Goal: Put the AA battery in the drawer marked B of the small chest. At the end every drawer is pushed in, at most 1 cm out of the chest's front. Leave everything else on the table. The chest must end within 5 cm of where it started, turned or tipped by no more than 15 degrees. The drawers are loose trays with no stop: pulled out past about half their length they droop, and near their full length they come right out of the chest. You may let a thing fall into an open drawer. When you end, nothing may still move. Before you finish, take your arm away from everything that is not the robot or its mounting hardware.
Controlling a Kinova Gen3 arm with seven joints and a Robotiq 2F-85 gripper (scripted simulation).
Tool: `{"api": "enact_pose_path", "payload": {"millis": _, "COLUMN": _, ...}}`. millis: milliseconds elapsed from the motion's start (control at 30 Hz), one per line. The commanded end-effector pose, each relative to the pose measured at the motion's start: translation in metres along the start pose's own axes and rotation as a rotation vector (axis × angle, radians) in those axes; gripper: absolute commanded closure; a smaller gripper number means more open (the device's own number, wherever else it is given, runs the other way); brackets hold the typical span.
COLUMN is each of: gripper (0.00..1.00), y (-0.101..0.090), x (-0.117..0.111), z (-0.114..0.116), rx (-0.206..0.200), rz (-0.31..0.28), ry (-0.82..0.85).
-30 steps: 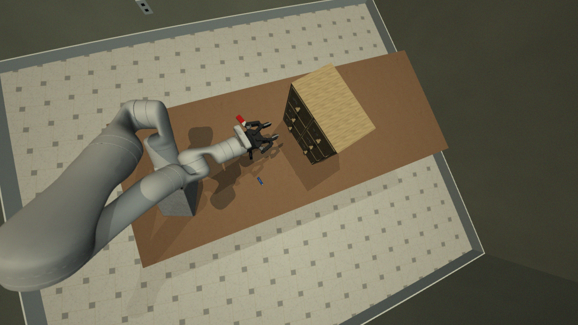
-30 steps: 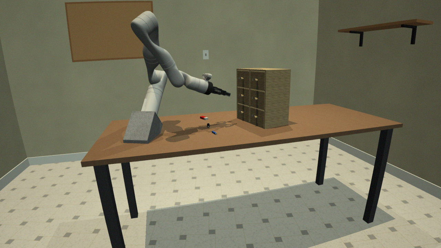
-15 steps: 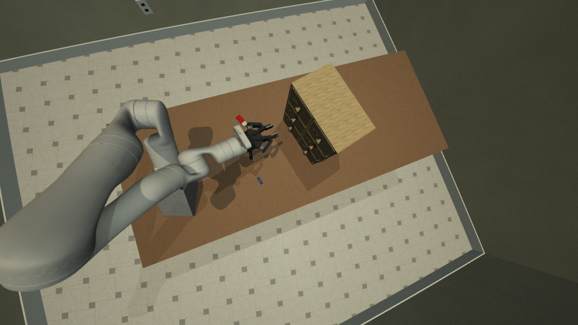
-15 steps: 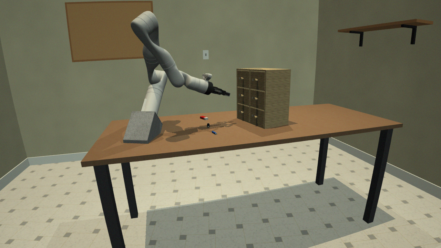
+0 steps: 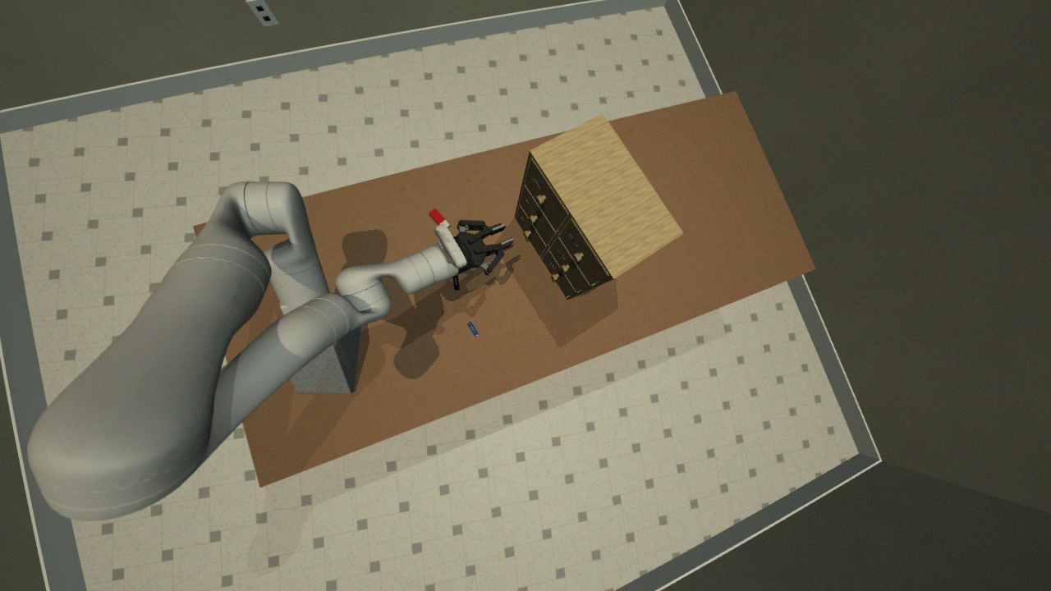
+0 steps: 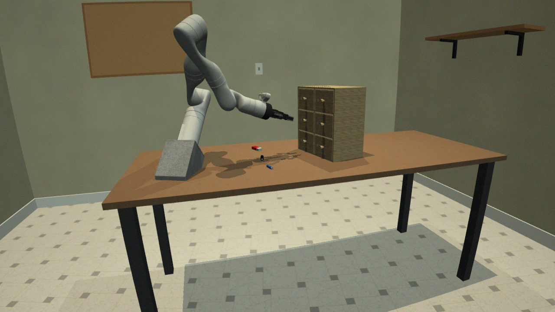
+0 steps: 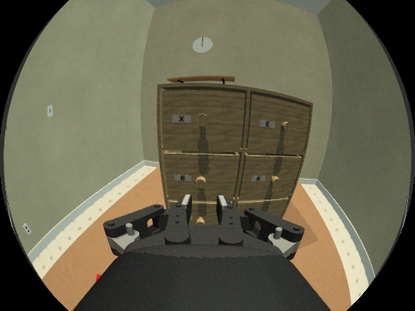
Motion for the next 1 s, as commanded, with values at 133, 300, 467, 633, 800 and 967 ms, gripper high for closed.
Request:
{"api": "enact_pose_path", "payload": {"millis": 133, "gripper": 0.67, "y": 0.026, "x": 0.004, "z": -0.005, "rx": -0.013, "rz": -0.014, "ry": -0.002}}
{"api": "enact_pose_path", "payload": {"millis": 300, "gripper": 0.67, "y": 0.035, "x": 0.004, "z": -0.005, "rx": -0.013, "rz": -0.014, "ry": -0.002}}
{"api": "enact_pose_path", "payload": {"millis": 467, "gripper": 0.67, "y": 0.046, "x": 0.003, "z": -0.005, "rx": -0.013, "rz": -0.014, "ry": -0.002}}
{"api": "enact_pose_path", "payload": {"millis": 633, "gripper": 0.67, "y": 0.049, "x": 0.003, "z": -0.005, "rx": -0.013, "rz": -0.014, "ry": -0.002}}
{"api": "enact_pose_path", "payload": {"millis": 800, "gripper": 0.67, "y": 0.049, "x": 0.003, "z": -0.005, "rx": -0.013, "rz": -0.014, "ry": -0.002}}
{"api": "enact_pose_path", "payload": {"millis": 967, "gripper": 0.67, "y": 0.049, "x": 0.003, "z": -0.005, "rx": -0.013, "rz": -0.014, "ry": -0.002}}
Point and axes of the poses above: the point where the finger pads meet when closed, its own y axis out along the fingers, its own z axis across the jaws, x = y × z, the point moved 2 cm from there along -y, back along the fingers, and after that the axes turned 14 degrees about y, right-handed, at the moved point
